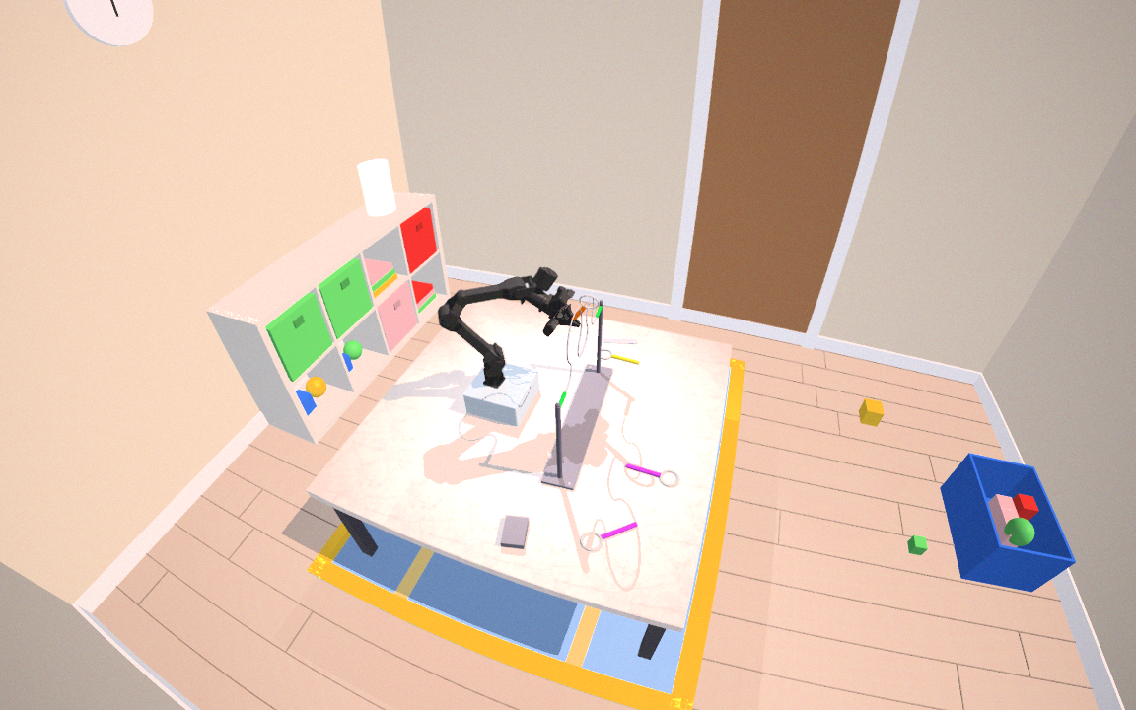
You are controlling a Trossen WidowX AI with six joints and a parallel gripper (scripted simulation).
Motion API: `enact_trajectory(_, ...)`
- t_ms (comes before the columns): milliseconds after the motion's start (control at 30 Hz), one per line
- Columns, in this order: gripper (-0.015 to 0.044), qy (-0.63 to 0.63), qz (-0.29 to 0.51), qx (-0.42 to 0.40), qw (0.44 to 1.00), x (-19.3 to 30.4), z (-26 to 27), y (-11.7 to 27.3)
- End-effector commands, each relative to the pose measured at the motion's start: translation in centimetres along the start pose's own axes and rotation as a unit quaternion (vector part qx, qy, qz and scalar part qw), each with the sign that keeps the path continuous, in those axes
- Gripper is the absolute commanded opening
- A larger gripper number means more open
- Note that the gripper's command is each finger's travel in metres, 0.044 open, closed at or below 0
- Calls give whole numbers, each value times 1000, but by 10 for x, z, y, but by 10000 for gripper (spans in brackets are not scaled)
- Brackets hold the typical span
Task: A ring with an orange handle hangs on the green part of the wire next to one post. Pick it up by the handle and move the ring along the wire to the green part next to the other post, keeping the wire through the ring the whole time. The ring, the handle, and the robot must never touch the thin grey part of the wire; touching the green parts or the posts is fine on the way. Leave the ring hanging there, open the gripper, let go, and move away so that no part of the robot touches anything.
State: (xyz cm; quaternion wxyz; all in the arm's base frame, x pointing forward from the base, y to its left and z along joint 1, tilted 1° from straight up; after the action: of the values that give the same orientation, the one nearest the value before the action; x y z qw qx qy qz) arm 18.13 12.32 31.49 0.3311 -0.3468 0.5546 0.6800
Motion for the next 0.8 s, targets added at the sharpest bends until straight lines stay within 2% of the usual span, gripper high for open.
enact_trajectory(0,-150,37,-1,24,999,1,-1,-2)
enact_trajectory(767,-150,240,-16,151,959,5,-11,-4)
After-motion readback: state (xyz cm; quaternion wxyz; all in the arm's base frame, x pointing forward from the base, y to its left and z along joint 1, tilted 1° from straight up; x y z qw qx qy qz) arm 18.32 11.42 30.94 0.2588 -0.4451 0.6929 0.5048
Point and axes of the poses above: the point midway between the two fingers, 35 mm back from their tips, its own y axis back along the fingers, its own z axis across the jaws, x = y × z, the point moved 9 cm from there along y, back along the fingers, and after that the axes turned 6 degrees about y, right-handed, at the moved point
